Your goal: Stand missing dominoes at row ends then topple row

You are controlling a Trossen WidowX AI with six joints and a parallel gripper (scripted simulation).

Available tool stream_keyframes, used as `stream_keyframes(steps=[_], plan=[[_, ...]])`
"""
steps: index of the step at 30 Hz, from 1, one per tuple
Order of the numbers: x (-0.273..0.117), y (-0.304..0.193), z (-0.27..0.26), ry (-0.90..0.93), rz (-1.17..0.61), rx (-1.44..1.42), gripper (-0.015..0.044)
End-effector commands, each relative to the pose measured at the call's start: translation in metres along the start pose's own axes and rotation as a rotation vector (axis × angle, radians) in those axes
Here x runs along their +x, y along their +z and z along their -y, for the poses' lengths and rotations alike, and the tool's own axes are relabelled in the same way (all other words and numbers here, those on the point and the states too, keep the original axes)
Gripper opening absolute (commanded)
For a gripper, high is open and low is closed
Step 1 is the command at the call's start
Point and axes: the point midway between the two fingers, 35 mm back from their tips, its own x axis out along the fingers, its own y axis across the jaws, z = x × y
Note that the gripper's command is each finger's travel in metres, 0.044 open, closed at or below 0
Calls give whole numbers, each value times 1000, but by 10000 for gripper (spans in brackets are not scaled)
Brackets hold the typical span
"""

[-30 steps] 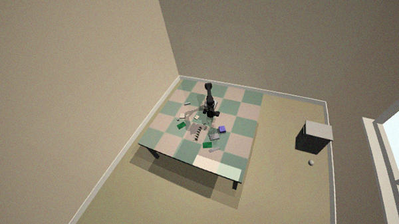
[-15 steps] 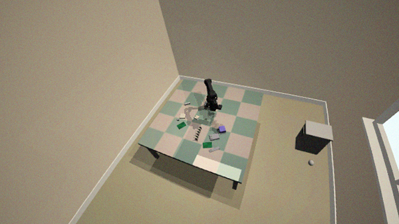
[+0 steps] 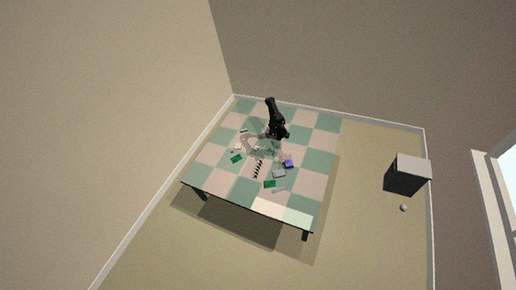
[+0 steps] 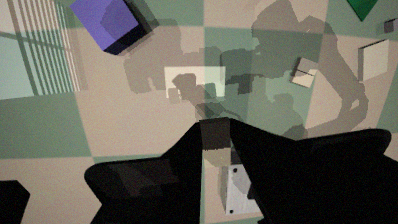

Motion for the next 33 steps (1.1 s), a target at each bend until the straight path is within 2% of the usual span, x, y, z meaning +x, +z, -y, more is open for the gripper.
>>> stream_keyframes(steps=[1, 17, 33], plan=[[9, 1, -2, -45, 93, -27, 107], [28, 4, -14, -126, 447, -69, 107], [29, -4, -22, -130, 810, -69, 107]])
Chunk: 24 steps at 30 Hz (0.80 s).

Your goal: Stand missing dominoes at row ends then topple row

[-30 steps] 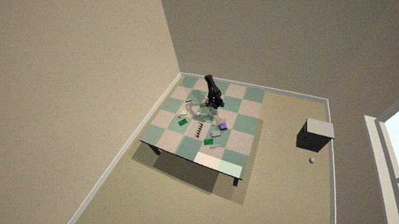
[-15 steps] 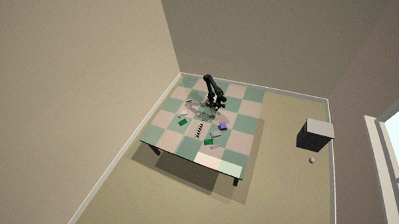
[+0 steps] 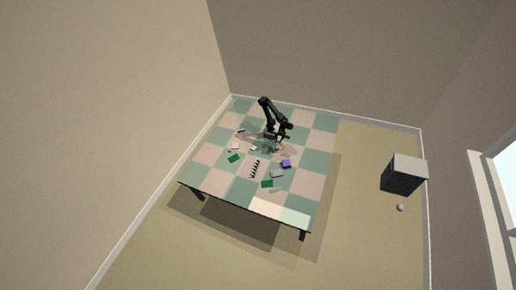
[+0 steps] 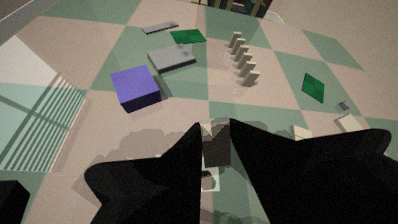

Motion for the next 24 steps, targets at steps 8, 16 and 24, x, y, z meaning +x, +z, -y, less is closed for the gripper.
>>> stream_keyframes(steps=[8, 16, 24], plan=[[-11, -7, 0, 0, 257, 57, 107], [-22, -13, 6, 12, 419, 119, 107], [-32, -21, 16, 32, 560, 208, 107]])
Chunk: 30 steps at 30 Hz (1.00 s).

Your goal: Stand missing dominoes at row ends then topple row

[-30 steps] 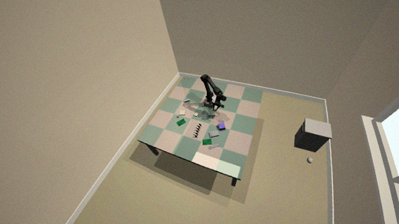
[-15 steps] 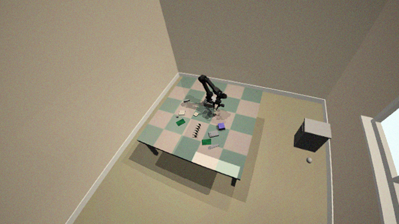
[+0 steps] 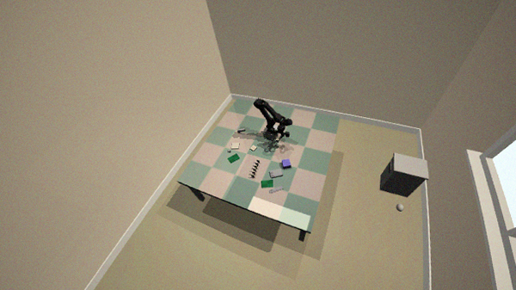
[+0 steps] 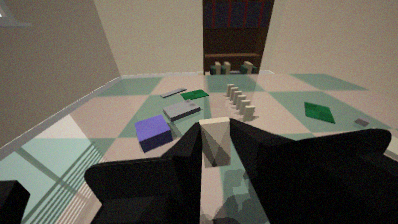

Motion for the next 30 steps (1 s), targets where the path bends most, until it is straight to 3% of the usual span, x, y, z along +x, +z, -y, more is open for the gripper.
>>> stream_keyframes(steps=[1, 30], plan=[[-7, -1, 8, 3, 79, 56, 107], [-9, -5, 6, 3, 115, 73, 107]])
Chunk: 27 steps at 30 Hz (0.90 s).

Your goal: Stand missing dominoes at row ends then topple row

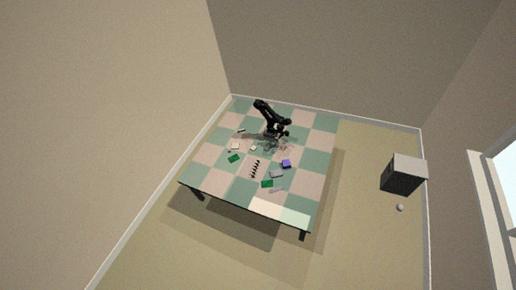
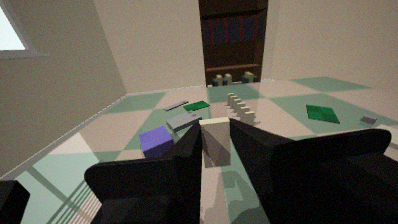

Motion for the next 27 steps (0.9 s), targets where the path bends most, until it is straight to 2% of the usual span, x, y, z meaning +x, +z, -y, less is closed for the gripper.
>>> stream_keyframes(steps=[1, 27], plan=[[1, -4, -3, -3, 1, 2, 107], [8, -39, -16, -15, -8, 4, 107]])
